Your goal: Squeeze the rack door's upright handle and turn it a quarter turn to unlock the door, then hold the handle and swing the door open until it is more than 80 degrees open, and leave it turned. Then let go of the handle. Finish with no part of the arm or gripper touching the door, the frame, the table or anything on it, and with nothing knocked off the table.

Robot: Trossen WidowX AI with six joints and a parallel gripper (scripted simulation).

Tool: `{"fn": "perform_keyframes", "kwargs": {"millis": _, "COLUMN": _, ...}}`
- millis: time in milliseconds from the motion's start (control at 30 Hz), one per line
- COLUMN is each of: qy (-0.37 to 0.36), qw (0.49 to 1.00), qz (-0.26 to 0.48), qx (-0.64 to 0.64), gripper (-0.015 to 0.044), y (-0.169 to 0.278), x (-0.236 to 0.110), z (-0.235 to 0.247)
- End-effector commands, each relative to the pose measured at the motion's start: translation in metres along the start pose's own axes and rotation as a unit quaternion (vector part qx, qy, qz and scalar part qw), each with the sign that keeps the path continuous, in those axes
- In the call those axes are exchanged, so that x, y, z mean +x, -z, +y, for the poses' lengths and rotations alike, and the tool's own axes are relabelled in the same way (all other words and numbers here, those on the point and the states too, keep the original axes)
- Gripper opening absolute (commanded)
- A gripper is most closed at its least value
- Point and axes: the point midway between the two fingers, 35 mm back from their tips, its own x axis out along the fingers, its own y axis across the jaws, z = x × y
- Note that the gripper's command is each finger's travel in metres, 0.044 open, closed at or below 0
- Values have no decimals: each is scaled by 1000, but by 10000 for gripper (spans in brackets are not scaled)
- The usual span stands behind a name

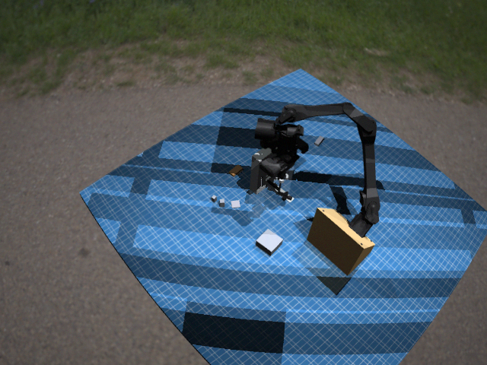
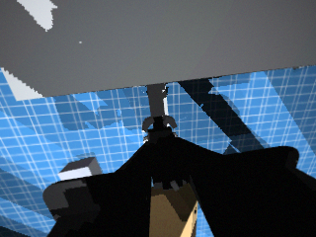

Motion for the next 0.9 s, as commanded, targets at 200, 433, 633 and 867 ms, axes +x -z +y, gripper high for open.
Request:
{"fn": "perform_keyframes", "kwargs": {"millis": 200, "qy": 0, "qw": 991, "qz": -2, "qx": -136, "gripper": 20, "y": -1, "x": 0, "z": 0}}
{"fn": "perform_keyframes", "kwargs": {"millis": 433, "qy": 0, "qw": 953, "qz": -2, "qx": -304, "gripper": 20, "y": -1, "x": 0, "z": 0}}
{"fn": "perform_keyframes", "kwargs": {"millis": 633, "qy": 1, "qw": 897, "qz": -2, "qx": -441, "gripper": 20, "y": -1, "x": 0, "z": 0}}
{"fn": "perform_keyframes", "kwargs": {"millis": 867, "qy": 1, "qw": 808, "qz": -1, "qx": -589, "gripper": 20, "y": -1, "x": 0, "z": 0}}
